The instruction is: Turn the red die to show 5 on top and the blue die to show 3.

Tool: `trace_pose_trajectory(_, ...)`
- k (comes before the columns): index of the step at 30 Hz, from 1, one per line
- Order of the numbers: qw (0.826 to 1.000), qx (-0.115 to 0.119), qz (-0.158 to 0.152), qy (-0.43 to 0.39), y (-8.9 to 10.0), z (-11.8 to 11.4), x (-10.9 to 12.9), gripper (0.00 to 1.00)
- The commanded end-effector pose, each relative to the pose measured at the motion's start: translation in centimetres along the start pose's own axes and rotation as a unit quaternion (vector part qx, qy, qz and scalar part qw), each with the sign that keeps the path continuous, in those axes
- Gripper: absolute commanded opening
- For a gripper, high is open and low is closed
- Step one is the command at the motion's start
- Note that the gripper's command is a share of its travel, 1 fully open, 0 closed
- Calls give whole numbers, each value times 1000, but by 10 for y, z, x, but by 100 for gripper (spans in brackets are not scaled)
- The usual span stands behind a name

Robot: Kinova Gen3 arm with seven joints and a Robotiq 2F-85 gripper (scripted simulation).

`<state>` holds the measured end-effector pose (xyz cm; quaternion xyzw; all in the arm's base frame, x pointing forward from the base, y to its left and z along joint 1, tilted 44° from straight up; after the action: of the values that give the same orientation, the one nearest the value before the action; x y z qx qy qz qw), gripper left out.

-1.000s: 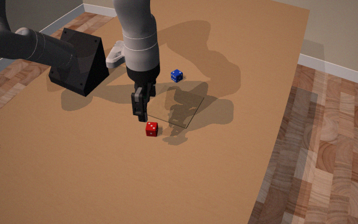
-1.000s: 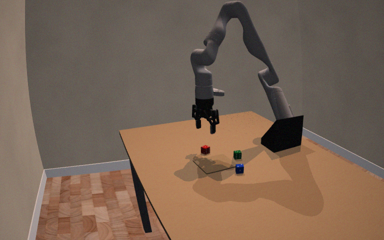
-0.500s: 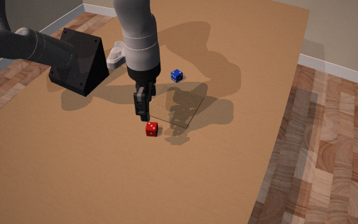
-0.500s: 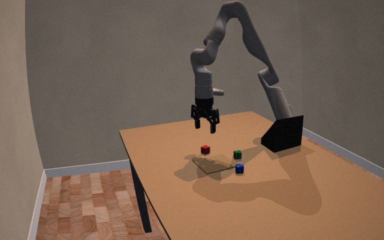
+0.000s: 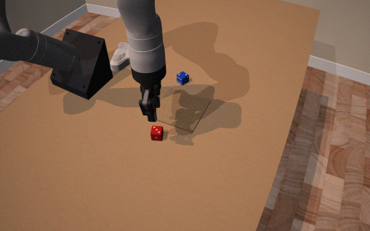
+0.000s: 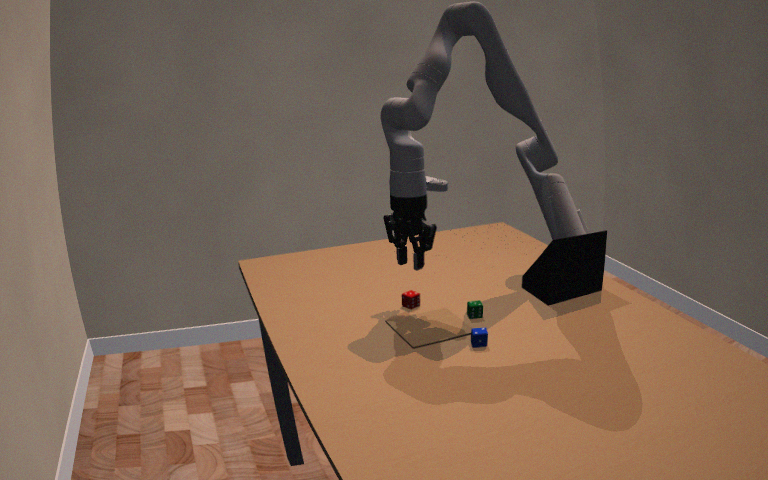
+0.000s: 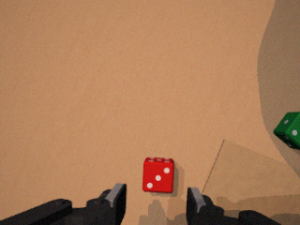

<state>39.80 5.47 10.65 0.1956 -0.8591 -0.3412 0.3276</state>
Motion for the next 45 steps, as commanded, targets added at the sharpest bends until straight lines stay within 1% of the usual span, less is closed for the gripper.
trace_pose_trajectory(1,1000,0,-1,0,1,0,0,46)
trace_pose_trajectory(33,1000,0,-1,0,-2,0,0,46)
trace_pose_trajectory(45,1000,0,-1,0,-14,0,0,46)
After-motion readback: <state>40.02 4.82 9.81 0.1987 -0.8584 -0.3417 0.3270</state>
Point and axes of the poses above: the point where the finger pads meet when closed, its own y axis back along the fingers, its own z axis across the jaws, x = y × z, the point moved 5 cm from there along y, back along the fingers, and after that the axes turned 15 degrees about y, right-handed, at the moved point
